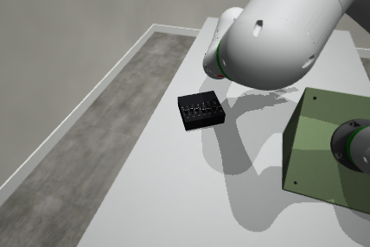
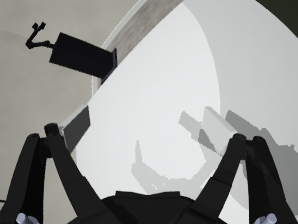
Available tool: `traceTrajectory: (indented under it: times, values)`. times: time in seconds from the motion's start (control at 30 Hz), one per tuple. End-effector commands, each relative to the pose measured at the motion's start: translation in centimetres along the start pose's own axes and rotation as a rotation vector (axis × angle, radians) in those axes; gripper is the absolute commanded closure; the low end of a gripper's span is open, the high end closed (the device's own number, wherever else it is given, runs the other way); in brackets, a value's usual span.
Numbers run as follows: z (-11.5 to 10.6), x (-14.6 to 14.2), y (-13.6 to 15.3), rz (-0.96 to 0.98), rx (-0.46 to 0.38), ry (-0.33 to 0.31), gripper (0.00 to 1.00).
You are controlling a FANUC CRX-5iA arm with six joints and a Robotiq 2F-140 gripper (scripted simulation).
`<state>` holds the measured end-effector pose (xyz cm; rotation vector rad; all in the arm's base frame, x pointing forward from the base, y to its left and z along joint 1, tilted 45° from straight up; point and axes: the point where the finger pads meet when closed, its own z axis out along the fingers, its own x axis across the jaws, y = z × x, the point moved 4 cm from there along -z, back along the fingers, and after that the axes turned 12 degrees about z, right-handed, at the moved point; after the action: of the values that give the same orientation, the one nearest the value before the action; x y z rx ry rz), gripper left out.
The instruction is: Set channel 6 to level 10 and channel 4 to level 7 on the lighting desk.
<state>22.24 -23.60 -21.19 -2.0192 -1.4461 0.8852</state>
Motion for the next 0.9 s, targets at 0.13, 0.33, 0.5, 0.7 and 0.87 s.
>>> traceTrajectory:
  times: [0.13,0.33,0.5,0.7,0.87]
  values:
    - [0.0,0.0,0.0,0.0,0.0,0.0,0.0]
    - [0.0,0.0,0.0,0.0,0.0,0.0,0.0]
    - [0.0,0.0,0.0,0.0,0.0,0.0,0.0]
    - [-4.0,3.0,0.5,-0.042,-0.045,0.158,0.0]
    - [-9.7,6.8,1.0,-0.121,-0.124,0.342,0.0]
